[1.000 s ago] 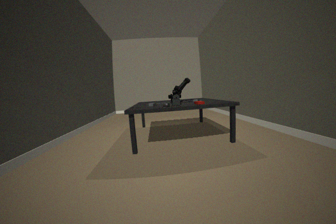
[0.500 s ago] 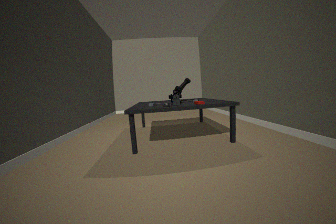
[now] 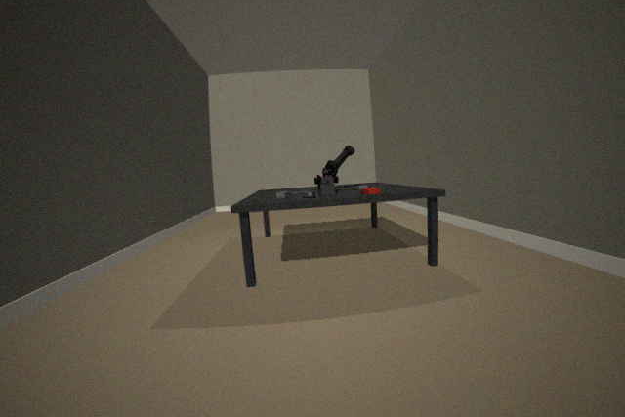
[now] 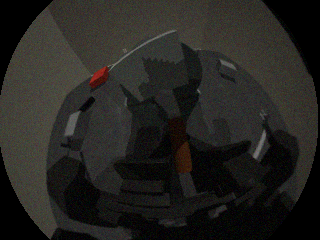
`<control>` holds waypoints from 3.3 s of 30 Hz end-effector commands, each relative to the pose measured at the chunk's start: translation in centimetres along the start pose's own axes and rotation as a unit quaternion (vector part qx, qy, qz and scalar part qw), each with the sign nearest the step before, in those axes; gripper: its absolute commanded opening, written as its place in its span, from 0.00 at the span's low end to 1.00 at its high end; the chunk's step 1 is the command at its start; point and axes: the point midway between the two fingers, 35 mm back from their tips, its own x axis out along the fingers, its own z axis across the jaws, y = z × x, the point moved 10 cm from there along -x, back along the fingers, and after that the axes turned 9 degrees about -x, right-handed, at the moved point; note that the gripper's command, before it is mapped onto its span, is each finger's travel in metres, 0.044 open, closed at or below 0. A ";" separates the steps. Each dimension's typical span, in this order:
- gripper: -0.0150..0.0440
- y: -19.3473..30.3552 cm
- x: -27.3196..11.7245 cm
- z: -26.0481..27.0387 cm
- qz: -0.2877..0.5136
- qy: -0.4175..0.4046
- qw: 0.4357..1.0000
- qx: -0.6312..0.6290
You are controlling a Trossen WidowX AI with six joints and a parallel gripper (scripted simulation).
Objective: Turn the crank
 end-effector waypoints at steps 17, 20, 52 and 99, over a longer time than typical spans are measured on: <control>0.25 -0.1 0.1 1.4 0.004 -0.011 1.000 -0.007; 0.25 -0.2 0.1 1.5 0.004 -0.011 1.000 -0.007; 0.25 -1.7 -1.3 3.4 0.004 -0.011 1.000 -0.007; 0.79 -3.3 -2.8 3.1 0.010 -0.011 1.000 -0.008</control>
